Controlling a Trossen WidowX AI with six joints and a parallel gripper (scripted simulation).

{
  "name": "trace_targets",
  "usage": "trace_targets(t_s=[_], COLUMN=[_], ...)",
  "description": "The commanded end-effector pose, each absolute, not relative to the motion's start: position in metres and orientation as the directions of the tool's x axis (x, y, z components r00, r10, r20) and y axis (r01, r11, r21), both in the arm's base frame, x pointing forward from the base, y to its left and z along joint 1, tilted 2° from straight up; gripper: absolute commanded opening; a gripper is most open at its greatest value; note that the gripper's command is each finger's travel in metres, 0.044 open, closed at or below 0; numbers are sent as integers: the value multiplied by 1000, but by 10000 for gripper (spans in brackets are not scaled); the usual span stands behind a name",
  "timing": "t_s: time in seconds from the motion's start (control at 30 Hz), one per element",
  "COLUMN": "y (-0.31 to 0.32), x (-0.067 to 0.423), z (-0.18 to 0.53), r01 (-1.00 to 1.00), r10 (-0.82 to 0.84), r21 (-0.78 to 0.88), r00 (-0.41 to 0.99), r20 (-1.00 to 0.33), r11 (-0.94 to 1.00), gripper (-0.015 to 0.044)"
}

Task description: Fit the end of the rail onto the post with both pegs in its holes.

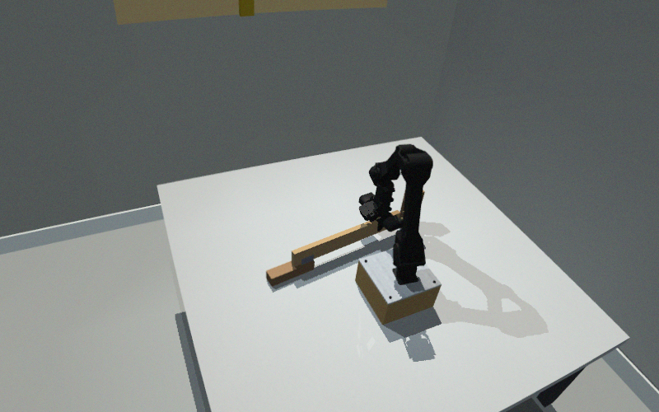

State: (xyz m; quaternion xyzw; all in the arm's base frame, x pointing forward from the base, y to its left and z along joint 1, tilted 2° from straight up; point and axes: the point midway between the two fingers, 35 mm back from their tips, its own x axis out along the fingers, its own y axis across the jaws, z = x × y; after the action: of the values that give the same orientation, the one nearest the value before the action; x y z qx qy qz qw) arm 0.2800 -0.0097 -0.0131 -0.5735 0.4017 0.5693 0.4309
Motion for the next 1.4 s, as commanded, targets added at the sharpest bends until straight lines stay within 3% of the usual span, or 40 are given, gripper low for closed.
trace_targets(t_s=[0.0, 1.37], y=[-12, -24], x=[283, 287], z=[-12, -11], r01=[-951, -951], r10=[28, 27], r21=[-44, -44], r00=[37, 37], r20=[-999, -999], r11=[-308, -308], gripper=[0, 0])
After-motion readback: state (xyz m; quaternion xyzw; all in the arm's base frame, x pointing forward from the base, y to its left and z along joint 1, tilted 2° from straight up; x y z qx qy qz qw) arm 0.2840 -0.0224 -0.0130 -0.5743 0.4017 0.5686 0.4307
